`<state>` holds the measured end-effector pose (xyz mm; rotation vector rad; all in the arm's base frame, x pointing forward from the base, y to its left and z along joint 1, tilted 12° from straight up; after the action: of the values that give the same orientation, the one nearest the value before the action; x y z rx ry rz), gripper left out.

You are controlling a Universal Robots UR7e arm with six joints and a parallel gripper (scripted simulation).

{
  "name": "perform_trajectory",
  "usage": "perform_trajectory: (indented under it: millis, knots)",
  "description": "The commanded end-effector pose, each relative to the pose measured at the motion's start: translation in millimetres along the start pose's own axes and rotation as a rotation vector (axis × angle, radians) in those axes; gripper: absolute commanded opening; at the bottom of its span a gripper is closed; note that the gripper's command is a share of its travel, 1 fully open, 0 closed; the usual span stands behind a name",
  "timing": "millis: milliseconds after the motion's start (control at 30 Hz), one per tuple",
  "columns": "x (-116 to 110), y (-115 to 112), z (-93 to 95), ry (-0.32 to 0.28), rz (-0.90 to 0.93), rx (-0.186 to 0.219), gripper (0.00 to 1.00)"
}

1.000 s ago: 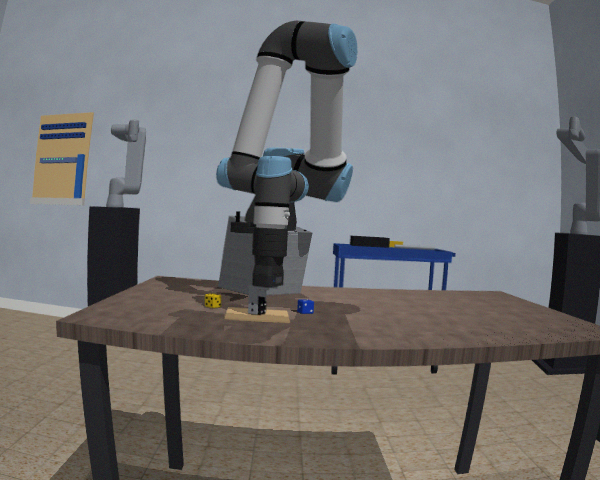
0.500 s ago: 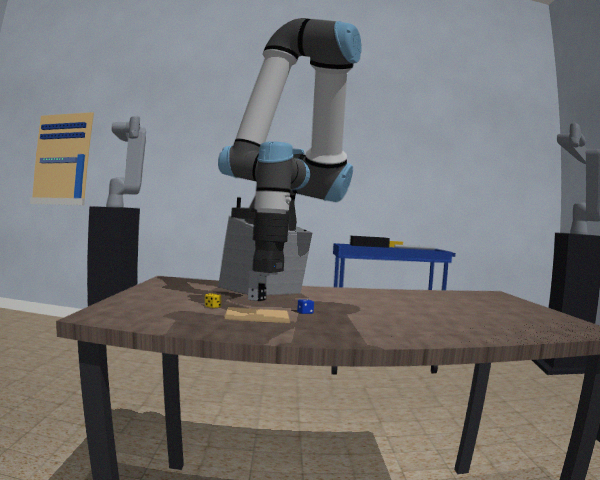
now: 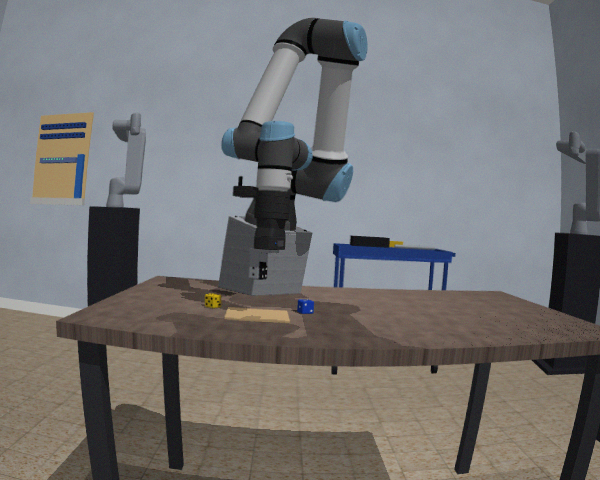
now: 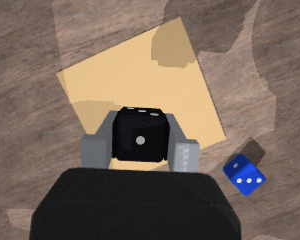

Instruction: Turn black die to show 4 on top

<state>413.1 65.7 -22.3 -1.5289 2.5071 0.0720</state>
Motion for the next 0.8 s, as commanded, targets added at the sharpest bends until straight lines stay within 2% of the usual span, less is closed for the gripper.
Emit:
perform_trajectory:
  millis: [0, 300, 667, 767]
  knots:
    - [1.6, 2.5, -10.8, 0.002, 0.002, -0.013, 0.57]
    - [1.6, 2.3, -19.8, 0.002, 0.002, -0.013, 0.57]
    - [1.5, 2.4, -19.7, 0.002, 0.003, -0.013, 0.57]
    - [-2.5, 2.7, -14.4, 0.003, 0.046, -0.013, 0.57]
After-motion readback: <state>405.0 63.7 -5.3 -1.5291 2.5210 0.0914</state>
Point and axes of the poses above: the point where the finger pads meet when closed, its own z axis out along the fingers, its own y axis across the jaws, x = y × z, the point moved 1 cm from there along -z, back along the fingers, and after that the axes turned 12 degrees about z, right-handed, at the moved point
